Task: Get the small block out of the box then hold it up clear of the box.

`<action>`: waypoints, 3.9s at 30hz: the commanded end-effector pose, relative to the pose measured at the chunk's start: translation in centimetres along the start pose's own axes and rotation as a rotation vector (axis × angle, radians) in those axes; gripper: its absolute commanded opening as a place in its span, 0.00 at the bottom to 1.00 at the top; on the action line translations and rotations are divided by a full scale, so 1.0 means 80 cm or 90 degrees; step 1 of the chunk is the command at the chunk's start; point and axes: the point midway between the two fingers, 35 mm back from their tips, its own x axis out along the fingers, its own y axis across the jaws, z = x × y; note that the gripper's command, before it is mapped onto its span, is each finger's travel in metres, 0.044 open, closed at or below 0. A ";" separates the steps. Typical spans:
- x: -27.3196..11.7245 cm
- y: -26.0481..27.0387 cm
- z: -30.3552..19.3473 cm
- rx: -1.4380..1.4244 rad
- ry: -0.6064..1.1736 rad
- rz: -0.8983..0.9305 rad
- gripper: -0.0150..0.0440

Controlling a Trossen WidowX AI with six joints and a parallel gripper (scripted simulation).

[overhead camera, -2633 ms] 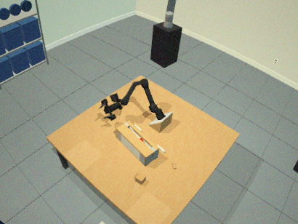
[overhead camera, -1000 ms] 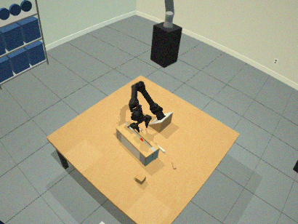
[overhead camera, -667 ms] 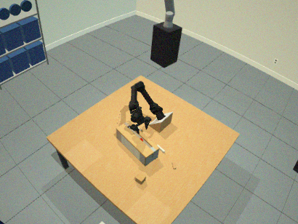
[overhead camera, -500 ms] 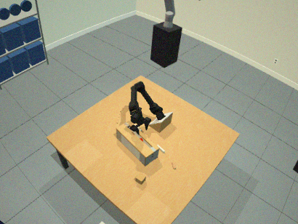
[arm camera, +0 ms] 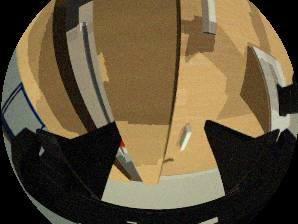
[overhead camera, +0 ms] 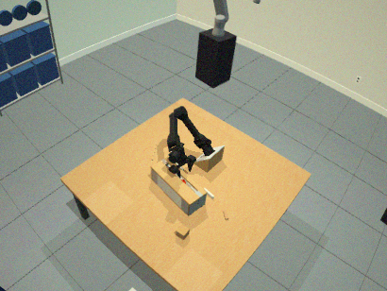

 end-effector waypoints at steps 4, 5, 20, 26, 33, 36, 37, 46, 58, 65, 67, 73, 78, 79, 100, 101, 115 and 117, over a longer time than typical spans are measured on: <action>0.015 -0.001 0.006 -0.003 -0.005 -0.001 0.93; 0.017 -0.001 0.006 -0.003 -0.005 -0.001 0.93; 0.027 -0.001 -0.008 -0.002 -0.001 0.000 0.93; 0.032 -0.001 -0.022 -0.002 -0.001 0.000 0.93; 0.038 -0.001 -0.038 -0.002 0.000 0.000 0.93; 0.040 -0.001 -0.045 -0.002 0.000 0.000 0.93; 0.041 -0.001 -0.048 -0.002 0.000 0.000 0.93; 0.049 -0.001 -0.068 -0.002 0.001 0.000 0.93; 0.047 -0.001 -0.064 -0.002 0.000 0.000 0.93; 0.048 -0.001 -0.065 -0.002 0.000 0.000 0.93; 0.049 -0.001 -0.068 -0.002 0.001 0.000 0.93; 0.052 -0.001 -0.077 -0.002 0.001 0.000 0.93; 0.054 -0.001 -0.083 -0.001 0.001 0.000 0.93; 0.054 -0.001 -0.084 -0.001 0.001 0.000 0.93; 0.063 -0.001 -0.109 -0.001 0.002 0.000 0.93; 0.063 -0.001 -0.110 -0.001 0.002 0.000 0.93; 0.069 -0.001 -0.126 -0.001 0.003 0.000 0.93; 0.070 -0.001 -0.129 -0.001 0.003 0.000 0.93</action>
